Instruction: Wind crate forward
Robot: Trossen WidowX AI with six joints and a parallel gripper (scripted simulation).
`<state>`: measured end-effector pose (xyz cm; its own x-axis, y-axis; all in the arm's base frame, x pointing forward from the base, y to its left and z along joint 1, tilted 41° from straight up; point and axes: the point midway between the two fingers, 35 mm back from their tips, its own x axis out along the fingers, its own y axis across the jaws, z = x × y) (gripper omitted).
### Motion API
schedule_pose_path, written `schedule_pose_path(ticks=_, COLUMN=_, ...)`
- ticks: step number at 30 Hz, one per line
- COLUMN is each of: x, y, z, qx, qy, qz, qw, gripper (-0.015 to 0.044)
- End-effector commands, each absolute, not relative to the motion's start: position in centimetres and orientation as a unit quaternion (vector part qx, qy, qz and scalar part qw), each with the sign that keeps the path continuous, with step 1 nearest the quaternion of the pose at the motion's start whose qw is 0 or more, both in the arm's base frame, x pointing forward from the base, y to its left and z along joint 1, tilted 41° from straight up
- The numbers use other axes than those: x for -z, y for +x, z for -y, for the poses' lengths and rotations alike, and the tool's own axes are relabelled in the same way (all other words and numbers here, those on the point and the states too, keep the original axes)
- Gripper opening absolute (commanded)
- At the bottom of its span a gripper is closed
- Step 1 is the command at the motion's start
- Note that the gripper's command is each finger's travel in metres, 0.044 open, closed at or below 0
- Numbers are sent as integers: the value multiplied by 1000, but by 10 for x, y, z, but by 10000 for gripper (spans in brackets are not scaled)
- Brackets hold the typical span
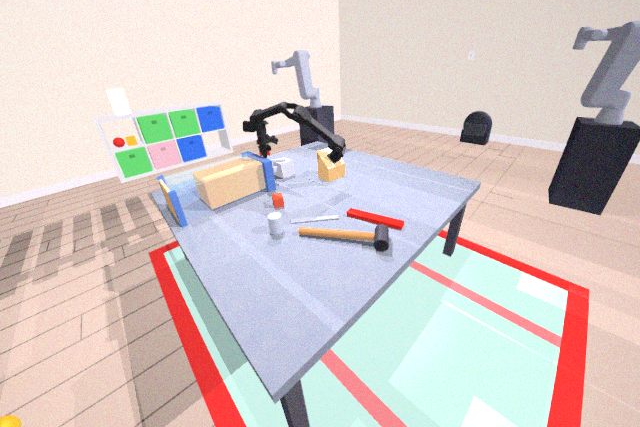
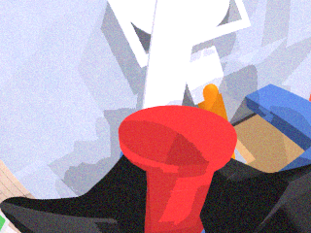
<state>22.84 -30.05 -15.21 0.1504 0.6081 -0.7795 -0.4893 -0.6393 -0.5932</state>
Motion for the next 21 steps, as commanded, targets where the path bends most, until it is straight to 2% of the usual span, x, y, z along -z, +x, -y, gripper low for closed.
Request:
schedule_pose_path(ticks=1, x=143, y=236, z=292, qx=-647, qy=-629, qz=54, qw=428, gripper=0)
schedule_pose_path(ticks=21, x=125, y=246, z=271, qx=-647, qy=-629, qz=54, qw=429, gripper=0)
